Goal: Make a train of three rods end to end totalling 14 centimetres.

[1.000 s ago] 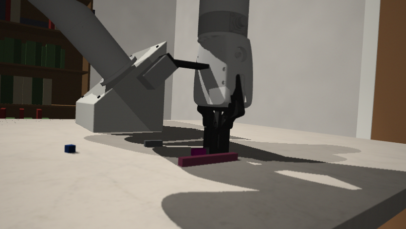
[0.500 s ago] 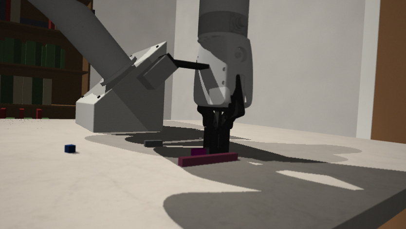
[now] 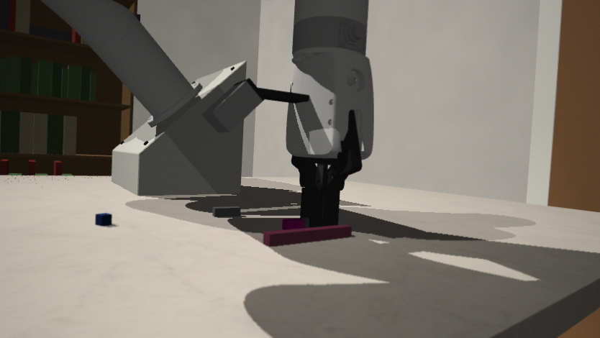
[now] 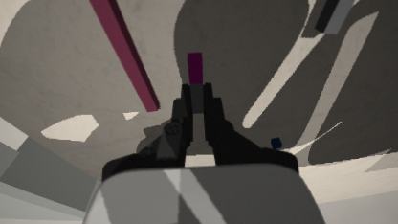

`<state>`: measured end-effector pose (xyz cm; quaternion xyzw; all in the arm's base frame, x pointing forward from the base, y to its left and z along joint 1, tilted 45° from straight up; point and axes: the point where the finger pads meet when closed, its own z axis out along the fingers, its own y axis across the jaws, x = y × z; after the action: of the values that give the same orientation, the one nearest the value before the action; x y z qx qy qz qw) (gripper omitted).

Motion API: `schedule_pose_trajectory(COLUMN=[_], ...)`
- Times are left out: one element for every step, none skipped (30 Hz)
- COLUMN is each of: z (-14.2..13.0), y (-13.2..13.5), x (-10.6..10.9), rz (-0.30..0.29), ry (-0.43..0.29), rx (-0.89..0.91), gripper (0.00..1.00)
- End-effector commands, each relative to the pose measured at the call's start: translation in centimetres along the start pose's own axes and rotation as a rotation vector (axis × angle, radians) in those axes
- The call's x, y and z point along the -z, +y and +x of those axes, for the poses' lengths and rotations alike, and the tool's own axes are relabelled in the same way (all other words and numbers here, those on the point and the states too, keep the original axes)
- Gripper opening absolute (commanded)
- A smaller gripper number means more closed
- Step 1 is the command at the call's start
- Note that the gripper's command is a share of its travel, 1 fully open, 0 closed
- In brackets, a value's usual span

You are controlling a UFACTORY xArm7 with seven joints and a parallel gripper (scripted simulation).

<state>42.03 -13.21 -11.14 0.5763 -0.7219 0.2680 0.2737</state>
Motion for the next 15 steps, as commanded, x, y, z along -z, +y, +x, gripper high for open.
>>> schedule_pose_trajectory(z=[-0.13, -0.13, -0.13, -0.13, -0.13, -0.13, -0.13, -0.13, -0.13, -0.13, -0.13, -0.13, -0.13, -0.13, -0.13], y=[-0.13, -0.13, -0.13, -0.13, -0.13, -0.13, -0.13, -0.13, -0.13, -0.13, -0.13, -0.13, -0.13, -0.13, -0.13], x=[0.2, 0.2, 0.2, 0.2, 0.2, 0.2, 0.2, 0.2, 0.2, 0.2, 0.2, 0.2, 0.2, 0.2, 0.2], rz=[0.004, 0.004, 0.004, 0.004, 0.004, 0.004, 0.004, 0.004, 0.004, 0.004, 0.004, 0.004, 0.004, 0.004, 0.004], ry=[-0.003, -0.003, -0.003, -0.003, -0.003, -0.003, -0.003, -0.003, -0.003, -0.003, -0.003, -0.003, -0.003, -0.003, -0.003], rx=[0.0, 0.0, 0.0, 0.0, 0.0, 0.0, 0.0, 0.0, 0.0, 0.0, 0.0, 0.0, 0.0, 0.0, 0.0], gripper=[0.04, 0.04, 0.08, 0.08, 0.08, 0.08, 0.08, 0.12, 0.12, 0.12, 0.16, 0.16, 0.16, 0.2, 0.2])
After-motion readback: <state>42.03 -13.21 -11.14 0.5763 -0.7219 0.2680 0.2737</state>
